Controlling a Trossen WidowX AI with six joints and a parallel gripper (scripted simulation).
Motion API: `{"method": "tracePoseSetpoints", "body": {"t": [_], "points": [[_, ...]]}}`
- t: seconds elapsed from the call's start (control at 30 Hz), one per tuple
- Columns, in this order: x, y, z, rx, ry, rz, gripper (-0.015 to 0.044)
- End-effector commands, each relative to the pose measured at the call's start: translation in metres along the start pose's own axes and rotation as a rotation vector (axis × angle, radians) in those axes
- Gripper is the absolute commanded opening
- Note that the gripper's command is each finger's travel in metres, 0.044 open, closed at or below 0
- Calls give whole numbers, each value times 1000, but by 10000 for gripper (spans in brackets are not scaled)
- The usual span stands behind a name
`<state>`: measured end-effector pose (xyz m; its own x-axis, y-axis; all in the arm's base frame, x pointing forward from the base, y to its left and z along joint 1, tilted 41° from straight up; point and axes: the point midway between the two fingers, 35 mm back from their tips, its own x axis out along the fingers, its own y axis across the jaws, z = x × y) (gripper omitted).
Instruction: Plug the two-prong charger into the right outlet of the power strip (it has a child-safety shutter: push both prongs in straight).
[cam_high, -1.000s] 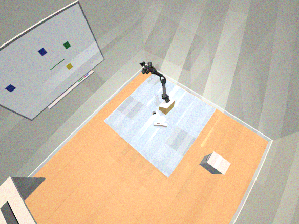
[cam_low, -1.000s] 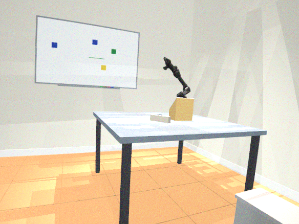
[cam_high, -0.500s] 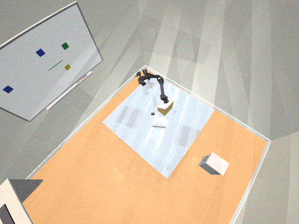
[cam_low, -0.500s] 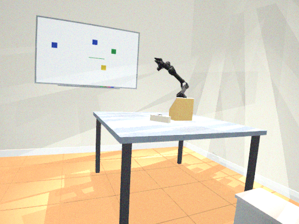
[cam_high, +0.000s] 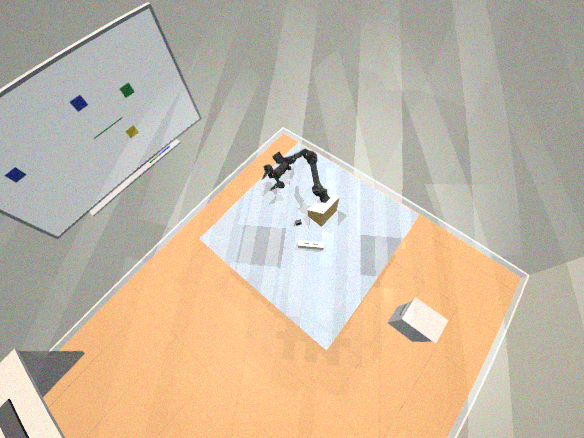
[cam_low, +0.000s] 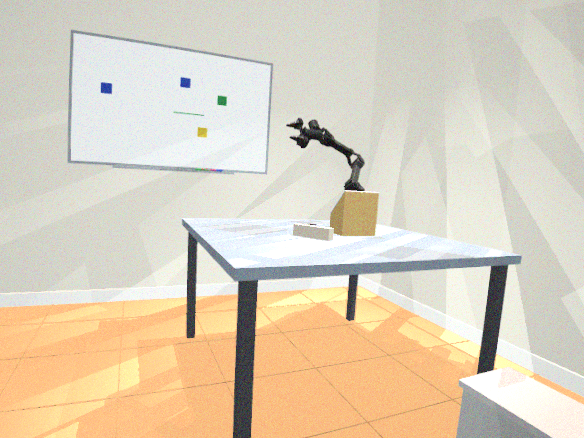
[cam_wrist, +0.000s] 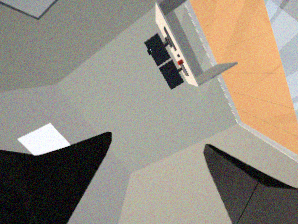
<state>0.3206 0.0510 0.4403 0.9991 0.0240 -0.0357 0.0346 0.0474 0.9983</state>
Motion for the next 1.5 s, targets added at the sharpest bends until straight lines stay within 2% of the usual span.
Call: {"method": "tracePoseSetpoints", "body": {"t": [0.0,0.37,0.73,1.07,1.47], "points": [[24,-44,7,-103,-53,-134,440],[54,-147,37,-369,-145,-460,440],[52,-229,69,-621,-158,-752,440],[28,-314,99,-822,-107,-1084,440],[-26,-395,128,-1026,51,-1478,440]]}}
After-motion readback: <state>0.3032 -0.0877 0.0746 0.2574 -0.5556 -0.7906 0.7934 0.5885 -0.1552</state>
